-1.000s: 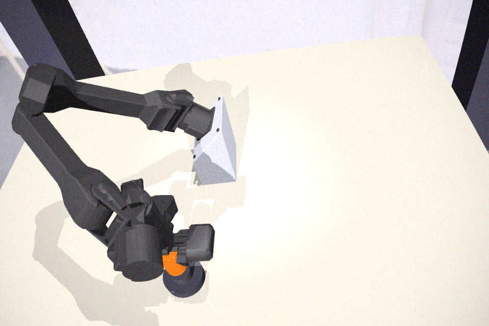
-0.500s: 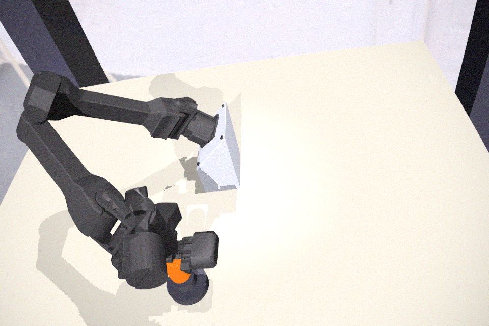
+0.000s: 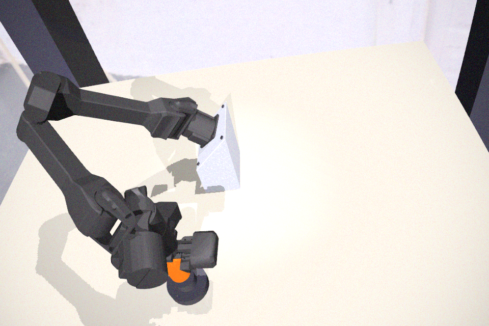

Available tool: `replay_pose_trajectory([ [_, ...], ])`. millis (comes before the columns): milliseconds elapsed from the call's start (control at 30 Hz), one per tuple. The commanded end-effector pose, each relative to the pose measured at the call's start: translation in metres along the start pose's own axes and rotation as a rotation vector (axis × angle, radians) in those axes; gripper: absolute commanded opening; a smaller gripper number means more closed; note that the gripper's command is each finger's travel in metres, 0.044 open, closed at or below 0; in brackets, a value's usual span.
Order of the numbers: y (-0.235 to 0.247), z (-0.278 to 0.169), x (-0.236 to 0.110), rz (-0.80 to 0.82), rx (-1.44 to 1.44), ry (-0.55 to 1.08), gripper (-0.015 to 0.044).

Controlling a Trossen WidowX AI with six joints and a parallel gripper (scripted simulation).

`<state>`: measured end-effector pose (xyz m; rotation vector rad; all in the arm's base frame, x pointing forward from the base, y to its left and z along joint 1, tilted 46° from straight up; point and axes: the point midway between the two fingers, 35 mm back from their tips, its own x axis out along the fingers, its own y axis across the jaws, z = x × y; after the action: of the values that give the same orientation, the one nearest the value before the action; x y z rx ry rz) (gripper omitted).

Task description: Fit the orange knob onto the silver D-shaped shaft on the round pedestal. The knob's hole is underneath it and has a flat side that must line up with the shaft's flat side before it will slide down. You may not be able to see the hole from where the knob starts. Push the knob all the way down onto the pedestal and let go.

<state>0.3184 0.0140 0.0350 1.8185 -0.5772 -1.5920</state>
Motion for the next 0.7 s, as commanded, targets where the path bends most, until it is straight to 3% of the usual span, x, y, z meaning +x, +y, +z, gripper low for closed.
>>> replay_pose_trajectory([
  [0, 0.0005, -0.0022, -0.0047, 0.0, -0.004, 0.008, 0.0],
  [667, -0.0004, -0.0005, 0.0012, 0.001, -0.044, 0.008, 0.0],
])
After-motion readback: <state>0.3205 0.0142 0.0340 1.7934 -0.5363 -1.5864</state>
